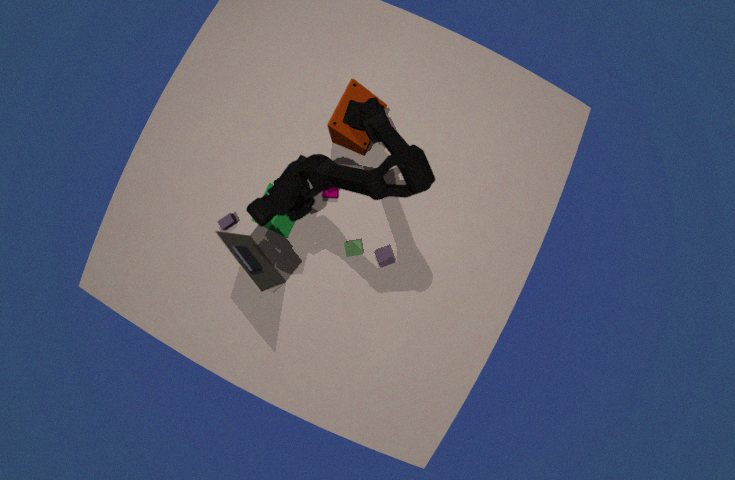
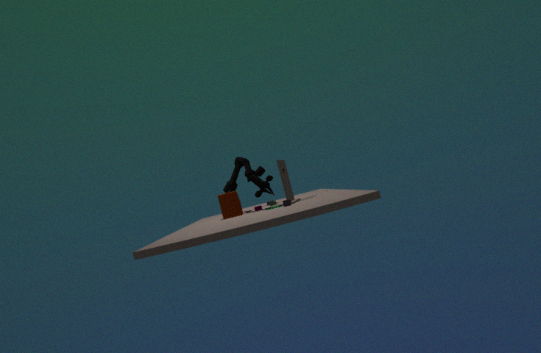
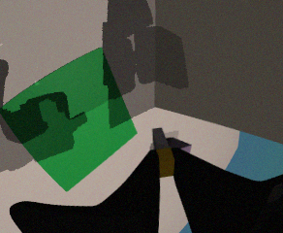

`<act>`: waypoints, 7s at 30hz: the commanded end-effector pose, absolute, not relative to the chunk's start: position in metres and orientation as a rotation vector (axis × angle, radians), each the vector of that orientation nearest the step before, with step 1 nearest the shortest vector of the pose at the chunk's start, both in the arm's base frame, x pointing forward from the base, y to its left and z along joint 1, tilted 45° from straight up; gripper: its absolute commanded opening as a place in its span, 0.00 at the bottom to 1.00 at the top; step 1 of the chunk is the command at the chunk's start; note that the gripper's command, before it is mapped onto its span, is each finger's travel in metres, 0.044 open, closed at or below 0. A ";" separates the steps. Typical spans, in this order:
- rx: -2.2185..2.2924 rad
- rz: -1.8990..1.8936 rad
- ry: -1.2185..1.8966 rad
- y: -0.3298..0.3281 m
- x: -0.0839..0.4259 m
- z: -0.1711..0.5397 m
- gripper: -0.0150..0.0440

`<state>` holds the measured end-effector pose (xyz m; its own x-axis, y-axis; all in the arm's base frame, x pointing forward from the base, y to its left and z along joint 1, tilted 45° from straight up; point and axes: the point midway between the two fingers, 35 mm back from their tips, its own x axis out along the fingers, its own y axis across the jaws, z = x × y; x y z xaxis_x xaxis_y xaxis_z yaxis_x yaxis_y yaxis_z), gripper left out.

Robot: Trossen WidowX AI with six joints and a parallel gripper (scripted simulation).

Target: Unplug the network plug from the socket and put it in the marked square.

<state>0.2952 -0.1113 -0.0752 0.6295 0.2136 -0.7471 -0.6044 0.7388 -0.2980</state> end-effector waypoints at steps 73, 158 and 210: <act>-0.514 0.605 0.673 -0.053 0.295 -0.135 0.25; -0.519 0.602 0.686 -0.109 0.271 -0.076 0.52; -0.520 0.599 0.685 -0.193 0.250 0.017 0.79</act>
